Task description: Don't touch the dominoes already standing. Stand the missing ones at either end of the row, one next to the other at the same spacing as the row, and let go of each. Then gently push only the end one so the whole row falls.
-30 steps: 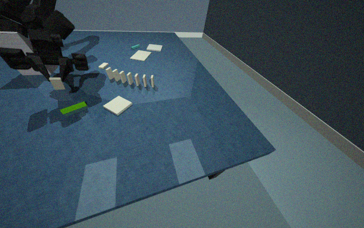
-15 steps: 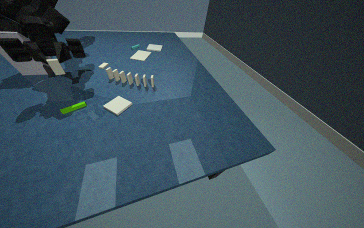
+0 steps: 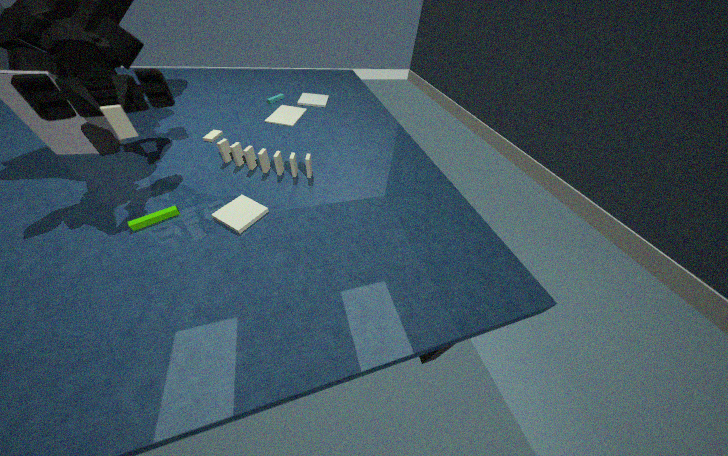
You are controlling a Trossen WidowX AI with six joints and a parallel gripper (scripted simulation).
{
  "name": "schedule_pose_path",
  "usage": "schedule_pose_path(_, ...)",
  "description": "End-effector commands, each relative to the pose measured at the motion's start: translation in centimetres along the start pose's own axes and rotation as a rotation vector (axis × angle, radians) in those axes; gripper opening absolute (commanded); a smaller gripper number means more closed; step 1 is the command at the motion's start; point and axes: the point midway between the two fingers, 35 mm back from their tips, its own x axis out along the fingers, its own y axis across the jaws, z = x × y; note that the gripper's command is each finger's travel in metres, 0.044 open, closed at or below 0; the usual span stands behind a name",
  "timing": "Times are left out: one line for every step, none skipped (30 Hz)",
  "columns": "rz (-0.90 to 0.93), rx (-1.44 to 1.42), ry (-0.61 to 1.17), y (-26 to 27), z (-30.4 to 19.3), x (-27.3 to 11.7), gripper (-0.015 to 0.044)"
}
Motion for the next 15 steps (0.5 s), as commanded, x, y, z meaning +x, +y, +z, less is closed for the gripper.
schedule_pose_path(-0.001, 0.006, -0.004, 0.0, 0.1, -0.1, 0.0107)
schedule_pose_path(-0.001, 0.006, -0.004, 0.0, 0.1, -0.1, 0.0107)
schedule_pose_path(-0.001, 0.006, -0.004, 0.0, 0.1, -0.1, 0.0107)
schedule_pose_path(-0.001, 0.006, -0.004, 0.0, 0.1, -0.1, 0.0107)
schedule_pose_path(-0.001, 0.006, -0.004, 0.0, 0.1, -0.1, 0.0107)
schedule_pose_path(-0.001, 0.006, -0.004, 0.0, 0.1, -0.1, 0.0107)
schedule_pose_path(-0.001, 0.006, -0.004, 0.0, 0.1, -0.1, 0.0107)
schedule_pose_path(-0.001, 0.006, -0.003, 0.0, 0.0, -0.1, 0.0107)
schedule_pose_path(-0.002, 0.007, -0.002, 0.0, -0.1, 0.0, 0.0107)
schedule_pose_path(-0.003, 0.008, 0.001, 0.1, -0.4, 0.0, 0.0107)
schedule_pose_path(-0.004, 0.009, 0.004, 0.2, -0.7, 0.1, 0.0107)
schedule_pose_path(-0.005, 0.010, 0.007, 0.2, -1.0, 0.1, 0.0107)
schedule_pose_path(-0.007, 0.011, 0.010, 0.3, -1.3, 0.2, 0.0107)
schedule_pose_path(-0.008, 0.012, 0.012, 0.4, -1.6, 0.2, 0.0107)
schedule_pose_path(-0.009, 0.012, 0.015, 0.4, -1.9, 0.3, 0.0107)
